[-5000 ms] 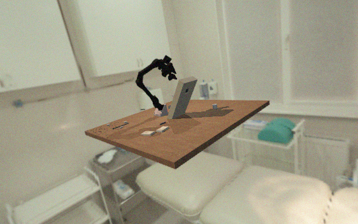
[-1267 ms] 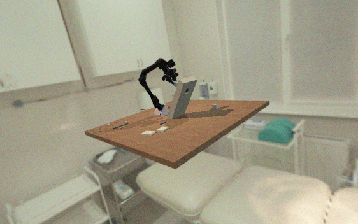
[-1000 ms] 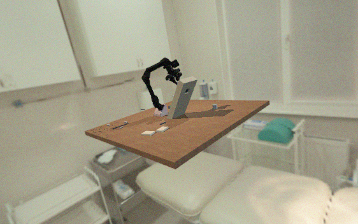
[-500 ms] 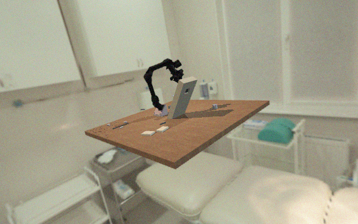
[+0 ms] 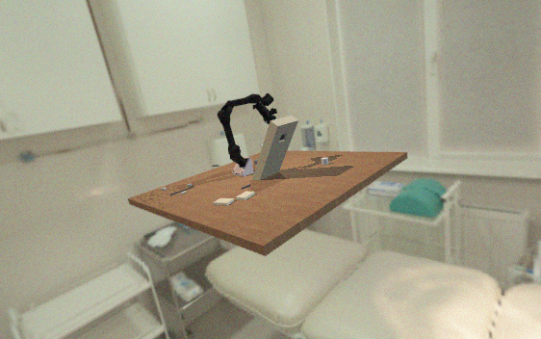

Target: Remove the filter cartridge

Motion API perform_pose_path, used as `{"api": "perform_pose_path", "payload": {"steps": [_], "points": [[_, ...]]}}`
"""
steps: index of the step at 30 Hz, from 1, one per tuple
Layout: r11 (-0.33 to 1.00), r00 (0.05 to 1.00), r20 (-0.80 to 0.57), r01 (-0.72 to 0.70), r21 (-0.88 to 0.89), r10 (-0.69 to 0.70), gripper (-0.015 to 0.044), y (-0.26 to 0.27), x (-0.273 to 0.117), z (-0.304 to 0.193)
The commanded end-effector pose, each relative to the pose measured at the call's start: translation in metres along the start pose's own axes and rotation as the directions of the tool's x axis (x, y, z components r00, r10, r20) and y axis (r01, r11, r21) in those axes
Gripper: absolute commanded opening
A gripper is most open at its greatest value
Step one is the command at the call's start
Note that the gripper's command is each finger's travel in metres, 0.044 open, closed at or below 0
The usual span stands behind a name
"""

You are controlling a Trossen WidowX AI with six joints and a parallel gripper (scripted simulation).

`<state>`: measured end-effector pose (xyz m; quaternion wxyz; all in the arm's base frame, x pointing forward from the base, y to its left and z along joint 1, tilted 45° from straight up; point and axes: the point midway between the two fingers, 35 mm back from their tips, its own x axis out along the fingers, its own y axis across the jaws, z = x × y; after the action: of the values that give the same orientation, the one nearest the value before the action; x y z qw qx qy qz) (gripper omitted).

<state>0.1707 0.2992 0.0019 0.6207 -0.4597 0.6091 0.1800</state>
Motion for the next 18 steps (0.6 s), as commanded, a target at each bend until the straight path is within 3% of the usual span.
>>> {"api": "perform_pose_path", "payload": {"steps": [1, 8, 18], "points": [[0.987, 0.997, 0.012, -0.071, -0.144, 0.073, 0.0, 0.028, 0.007, -0.001], [0.979, 0.995, 0.014, -0.091, -0.184, 0.095, 0.0, 0.038, 0.011, -0.003], [0.915, 0.98, -0.007, -0.19, -0.357, 0.201, 0.0, 0.1, 0.042, -0.037]]}}
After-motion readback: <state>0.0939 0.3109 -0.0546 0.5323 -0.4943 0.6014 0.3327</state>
